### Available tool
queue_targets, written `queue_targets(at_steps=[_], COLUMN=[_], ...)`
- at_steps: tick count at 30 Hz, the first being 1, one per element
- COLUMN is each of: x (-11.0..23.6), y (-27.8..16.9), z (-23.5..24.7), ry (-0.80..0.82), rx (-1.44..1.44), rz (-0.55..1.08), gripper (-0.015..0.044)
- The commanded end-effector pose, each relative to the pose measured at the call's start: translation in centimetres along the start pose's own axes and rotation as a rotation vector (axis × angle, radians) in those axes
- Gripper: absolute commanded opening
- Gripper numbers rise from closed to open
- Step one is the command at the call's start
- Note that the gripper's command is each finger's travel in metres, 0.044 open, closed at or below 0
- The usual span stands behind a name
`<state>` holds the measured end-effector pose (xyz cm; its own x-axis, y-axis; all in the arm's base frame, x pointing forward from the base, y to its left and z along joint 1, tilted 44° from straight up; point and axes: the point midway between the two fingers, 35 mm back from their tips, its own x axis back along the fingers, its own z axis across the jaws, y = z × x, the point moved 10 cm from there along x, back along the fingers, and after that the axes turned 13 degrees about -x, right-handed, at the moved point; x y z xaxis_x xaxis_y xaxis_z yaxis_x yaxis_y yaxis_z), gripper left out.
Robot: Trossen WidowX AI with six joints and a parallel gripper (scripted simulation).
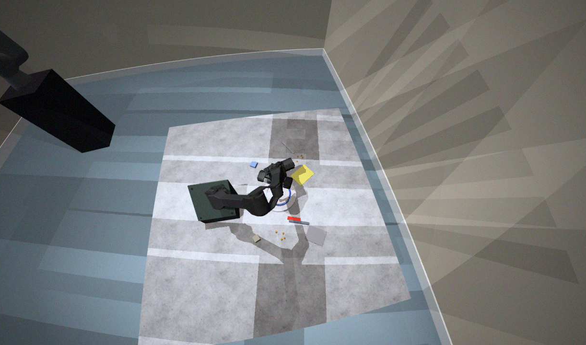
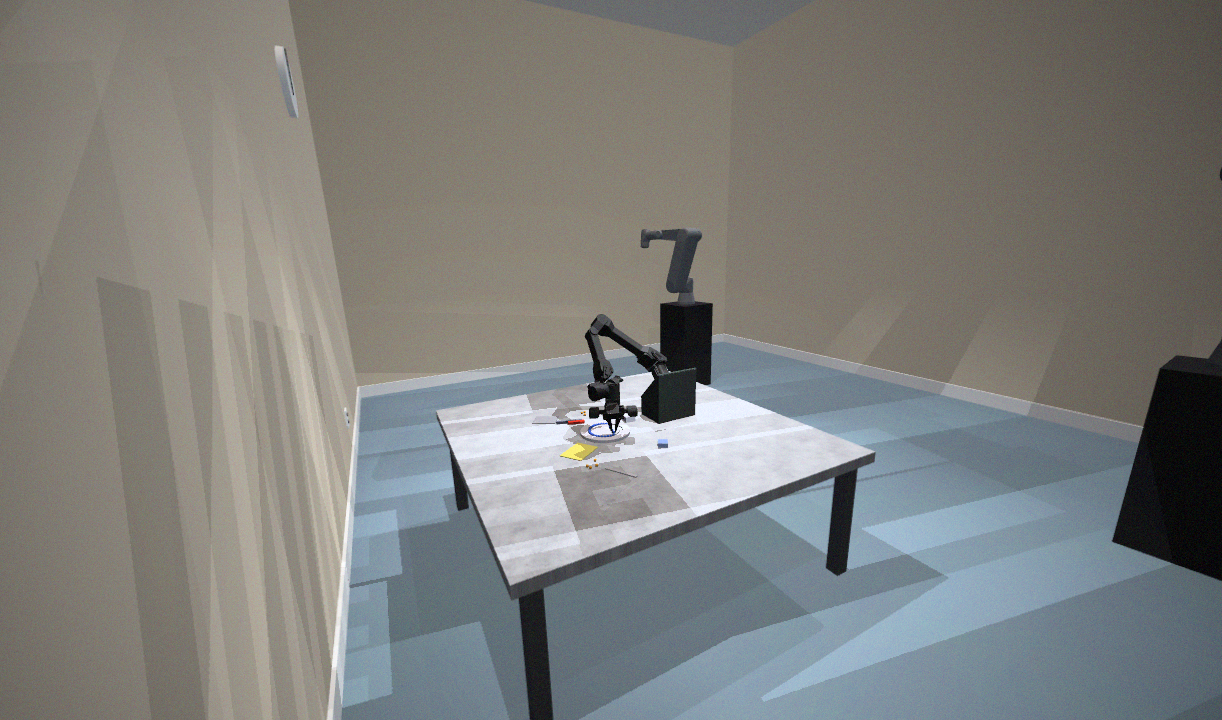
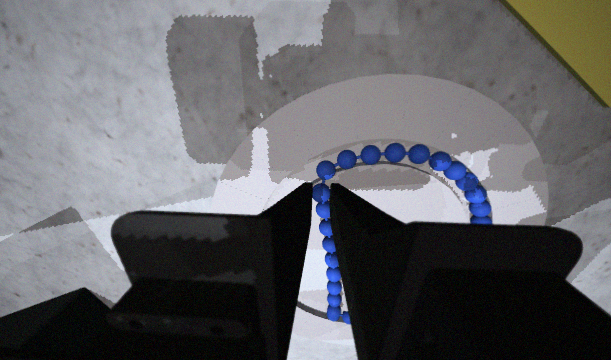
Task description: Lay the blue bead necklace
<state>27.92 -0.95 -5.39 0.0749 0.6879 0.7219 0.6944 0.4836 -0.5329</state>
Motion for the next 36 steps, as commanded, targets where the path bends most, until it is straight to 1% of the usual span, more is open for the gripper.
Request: queue_targets(at_steps=[1, 7, 14, 23, 36], x=[0.3, 0.3, 0.3, -0.5, -0.2], y=[0.0, 0.4, 0.4, 0.4, 0.4], z=[-0.1, 0.9, 1.0, 1.0, 0.8], ry=[-0.005, -0.005, -0.005, -0.005, -0.007], rx=[-0.003, -0.003, -0.003, -0.003, -0.010], rz=[-0.001, -0.001, -0.001, -0.001, -0.005], gripper=[0.0000, 0.0000, 0.0000, 0.0000, 0.0341])
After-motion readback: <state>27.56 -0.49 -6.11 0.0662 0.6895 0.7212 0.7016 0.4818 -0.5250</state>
